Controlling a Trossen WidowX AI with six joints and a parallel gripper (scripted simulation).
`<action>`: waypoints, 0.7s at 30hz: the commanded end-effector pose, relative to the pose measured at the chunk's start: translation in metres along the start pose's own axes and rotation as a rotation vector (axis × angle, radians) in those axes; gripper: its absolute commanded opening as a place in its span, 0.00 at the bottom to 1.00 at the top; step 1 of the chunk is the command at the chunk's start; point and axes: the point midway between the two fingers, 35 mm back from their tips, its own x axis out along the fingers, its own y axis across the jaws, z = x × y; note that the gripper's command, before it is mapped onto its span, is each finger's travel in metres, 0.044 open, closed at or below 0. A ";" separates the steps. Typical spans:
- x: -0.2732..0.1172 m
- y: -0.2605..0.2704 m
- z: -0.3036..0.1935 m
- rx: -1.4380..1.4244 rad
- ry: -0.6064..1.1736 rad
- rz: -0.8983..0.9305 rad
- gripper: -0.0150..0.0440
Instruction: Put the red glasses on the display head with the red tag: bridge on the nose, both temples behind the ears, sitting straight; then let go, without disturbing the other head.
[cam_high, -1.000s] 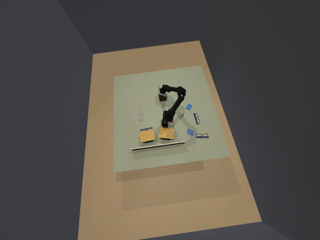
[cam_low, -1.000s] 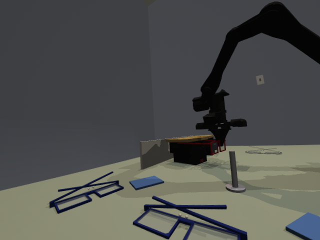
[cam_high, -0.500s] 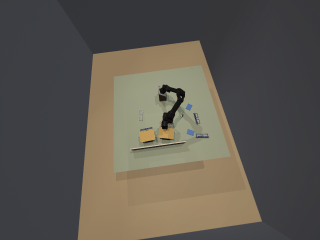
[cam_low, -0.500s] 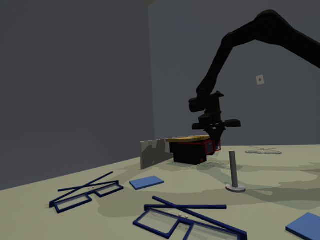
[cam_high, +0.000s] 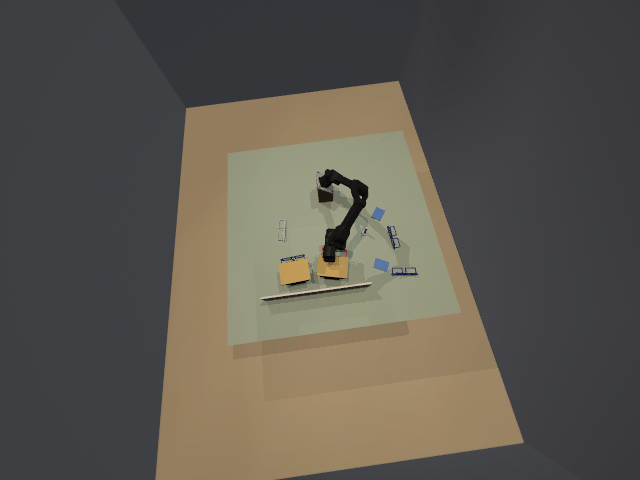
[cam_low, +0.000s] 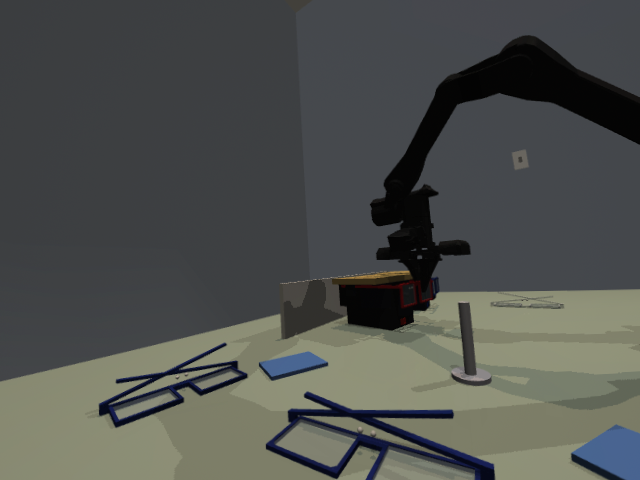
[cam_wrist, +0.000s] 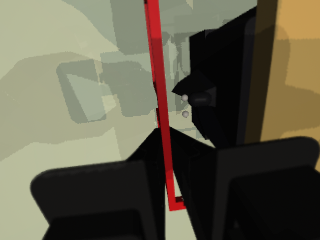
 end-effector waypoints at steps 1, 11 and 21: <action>0.003 -0.005 -0.001 0.003 -0.004 0.006 0.25; 0.003 -0.012 -0.001 0.003 -0.004 0.006 0.25; 0.005 -0.012 -0.001 0.003 -0.004 0.006 0.25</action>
